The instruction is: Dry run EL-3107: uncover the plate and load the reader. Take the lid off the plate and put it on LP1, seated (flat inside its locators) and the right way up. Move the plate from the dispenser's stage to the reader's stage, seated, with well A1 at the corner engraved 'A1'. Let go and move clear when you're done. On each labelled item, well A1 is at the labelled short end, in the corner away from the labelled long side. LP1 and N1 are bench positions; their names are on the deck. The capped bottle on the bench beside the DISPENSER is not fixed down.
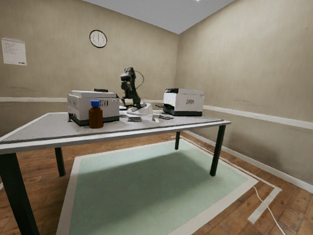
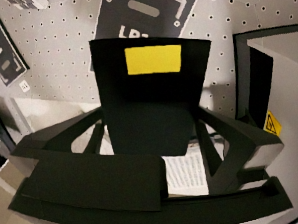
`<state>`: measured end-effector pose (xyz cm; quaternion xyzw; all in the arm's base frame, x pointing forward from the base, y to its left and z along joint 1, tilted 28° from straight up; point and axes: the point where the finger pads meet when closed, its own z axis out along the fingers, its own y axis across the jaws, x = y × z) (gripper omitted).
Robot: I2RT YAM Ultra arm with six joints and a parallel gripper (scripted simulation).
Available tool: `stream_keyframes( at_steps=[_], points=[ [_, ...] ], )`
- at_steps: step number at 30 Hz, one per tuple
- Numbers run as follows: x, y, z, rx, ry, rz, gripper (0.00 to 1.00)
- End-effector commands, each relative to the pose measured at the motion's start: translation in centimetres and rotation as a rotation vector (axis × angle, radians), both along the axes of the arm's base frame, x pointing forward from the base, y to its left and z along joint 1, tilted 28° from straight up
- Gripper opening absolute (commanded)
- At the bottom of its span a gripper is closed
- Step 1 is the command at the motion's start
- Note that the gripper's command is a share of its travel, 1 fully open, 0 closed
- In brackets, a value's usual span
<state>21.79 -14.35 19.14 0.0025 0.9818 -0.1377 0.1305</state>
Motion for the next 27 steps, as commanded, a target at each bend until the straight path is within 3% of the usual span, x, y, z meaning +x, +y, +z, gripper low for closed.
stream_keyframes(
  at_steps=[1,27],
  points=[
    [1.0,-0.4,1.1,-0.033,-0.047,-0.083,0.85],
    [6.4,3.4,0.2,-0.031,-0.158,-0.356,0.85]
  ],
)
